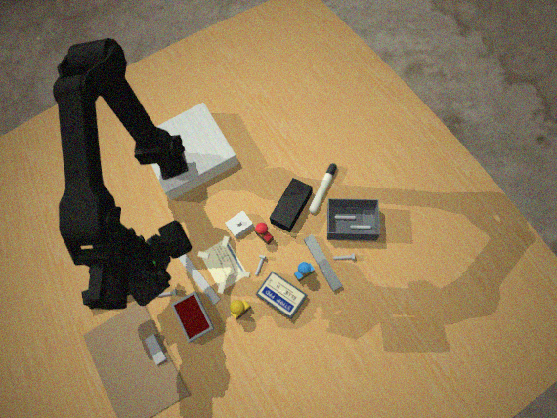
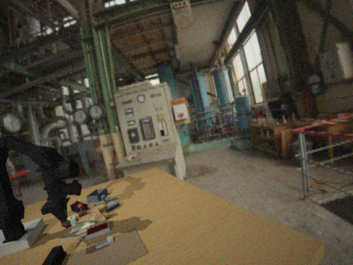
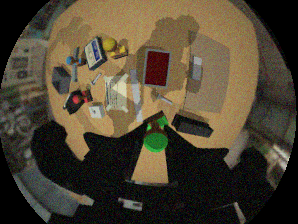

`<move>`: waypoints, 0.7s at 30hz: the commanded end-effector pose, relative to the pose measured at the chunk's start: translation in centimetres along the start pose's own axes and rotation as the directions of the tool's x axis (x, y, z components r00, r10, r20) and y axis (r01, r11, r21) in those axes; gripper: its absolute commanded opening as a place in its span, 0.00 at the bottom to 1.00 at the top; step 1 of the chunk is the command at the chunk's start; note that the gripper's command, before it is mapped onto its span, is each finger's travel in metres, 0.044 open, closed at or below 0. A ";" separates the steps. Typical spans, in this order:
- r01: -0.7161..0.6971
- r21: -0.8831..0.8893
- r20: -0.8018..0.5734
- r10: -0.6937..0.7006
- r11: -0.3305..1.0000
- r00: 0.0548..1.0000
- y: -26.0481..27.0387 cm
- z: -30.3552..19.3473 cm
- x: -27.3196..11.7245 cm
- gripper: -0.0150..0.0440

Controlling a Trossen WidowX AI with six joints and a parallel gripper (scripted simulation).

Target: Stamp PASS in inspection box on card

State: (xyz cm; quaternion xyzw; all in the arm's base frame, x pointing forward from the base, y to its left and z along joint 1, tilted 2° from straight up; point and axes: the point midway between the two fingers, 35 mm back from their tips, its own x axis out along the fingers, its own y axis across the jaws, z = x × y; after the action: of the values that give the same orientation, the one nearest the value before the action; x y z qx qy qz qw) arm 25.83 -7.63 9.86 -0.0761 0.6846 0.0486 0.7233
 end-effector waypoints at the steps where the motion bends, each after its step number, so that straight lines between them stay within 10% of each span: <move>1: 0.004 0.000 -0.003 -0.004 1.000 1.000 -0.1 1.5 -0.2 0.25; 21: 0.003 0.001 0.005 -0.003 1.000 1.000 0.7 9.9 -0.3 0.25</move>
State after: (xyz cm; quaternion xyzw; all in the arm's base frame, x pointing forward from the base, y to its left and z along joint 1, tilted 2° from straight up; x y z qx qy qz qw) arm 34.31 -5.65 10.79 -0.0761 0.6811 0.0493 0.7265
